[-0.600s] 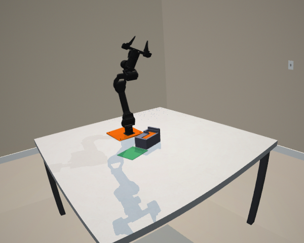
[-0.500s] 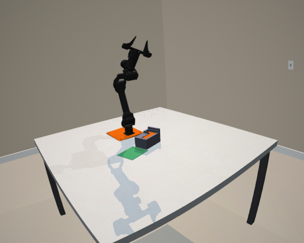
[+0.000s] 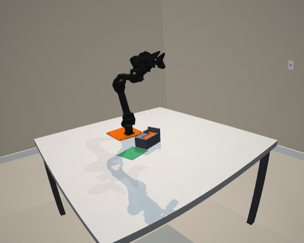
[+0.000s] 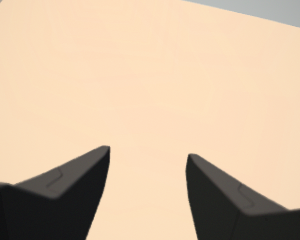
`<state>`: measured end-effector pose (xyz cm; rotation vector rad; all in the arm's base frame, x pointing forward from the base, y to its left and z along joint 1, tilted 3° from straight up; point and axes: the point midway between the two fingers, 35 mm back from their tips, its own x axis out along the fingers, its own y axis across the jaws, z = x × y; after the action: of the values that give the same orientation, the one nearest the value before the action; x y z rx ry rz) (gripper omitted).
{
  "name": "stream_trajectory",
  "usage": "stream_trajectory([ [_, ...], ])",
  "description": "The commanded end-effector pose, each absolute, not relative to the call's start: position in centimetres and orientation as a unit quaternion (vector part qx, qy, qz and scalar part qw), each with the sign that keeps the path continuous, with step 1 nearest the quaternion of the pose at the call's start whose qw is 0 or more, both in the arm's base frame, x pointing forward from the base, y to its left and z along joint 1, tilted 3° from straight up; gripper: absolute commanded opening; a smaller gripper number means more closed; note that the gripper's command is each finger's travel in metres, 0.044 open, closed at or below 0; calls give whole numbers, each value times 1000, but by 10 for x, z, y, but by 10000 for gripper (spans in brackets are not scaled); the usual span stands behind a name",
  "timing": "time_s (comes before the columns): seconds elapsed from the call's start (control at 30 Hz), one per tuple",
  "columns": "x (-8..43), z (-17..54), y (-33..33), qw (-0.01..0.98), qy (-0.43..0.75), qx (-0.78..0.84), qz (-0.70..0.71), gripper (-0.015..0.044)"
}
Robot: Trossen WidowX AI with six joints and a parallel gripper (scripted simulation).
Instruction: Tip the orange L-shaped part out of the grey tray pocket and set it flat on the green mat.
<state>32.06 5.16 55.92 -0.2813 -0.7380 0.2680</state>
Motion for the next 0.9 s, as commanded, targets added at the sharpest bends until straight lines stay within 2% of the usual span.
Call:
stream_trajectory([
  [0.0, 366, 493, 65, 966, -192, -82, 154, 180],
  [0.2, 387, 417, 79, 985, -13, -48, 166, 180],
  [0.4, 381, 336, 92, 971, 170, -33, 167, 180],
  [0.63, 339, 252, 98, 912, 379, -42, 152, 180],
  [0.87, 268, 194, 88, 808, 570, -83, 124, 180],
])
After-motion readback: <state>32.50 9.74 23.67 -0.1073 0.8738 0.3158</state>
